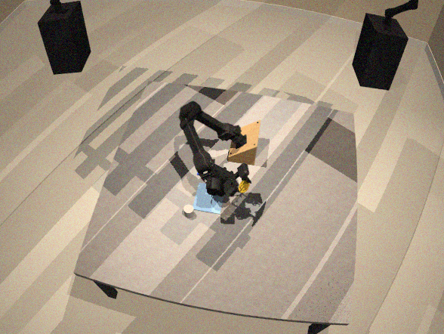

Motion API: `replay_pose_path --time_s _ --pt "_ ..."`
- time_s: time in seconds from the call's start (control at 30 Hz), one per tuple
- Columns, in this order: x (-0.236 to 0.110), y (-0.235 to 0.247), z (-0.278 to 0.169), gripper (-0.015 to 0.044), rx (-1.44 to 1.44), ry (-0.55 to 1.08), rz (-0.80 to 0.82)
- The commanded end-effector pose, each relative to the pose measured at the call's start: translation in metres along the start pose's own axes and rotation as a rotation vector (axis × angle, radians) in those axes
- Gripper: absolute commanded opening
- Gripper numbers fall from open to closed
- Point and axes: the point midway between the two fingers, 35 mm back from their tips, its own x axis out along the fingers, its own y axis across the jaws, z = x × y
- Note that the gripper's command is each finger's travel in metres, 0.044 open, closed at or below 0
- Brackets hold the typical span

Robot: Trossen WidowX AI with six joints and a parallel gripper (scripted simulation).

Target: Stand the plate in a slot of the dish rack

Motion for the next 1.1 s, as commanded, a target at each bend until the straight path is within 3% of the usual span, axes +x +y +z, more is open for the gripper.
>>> replay_pose_path --time_s 0.0,0.53,1.07 --pt "0.004 -0.003 -0.001 0.0000 -0.081 -0.049 0.054" --pt "0.011 -0.019 0.002 0.0000 -0.417 -0.323 0.163" --pt "0.006 -0.036 0.000 0.0000 -0.764 -0.650 0.100"
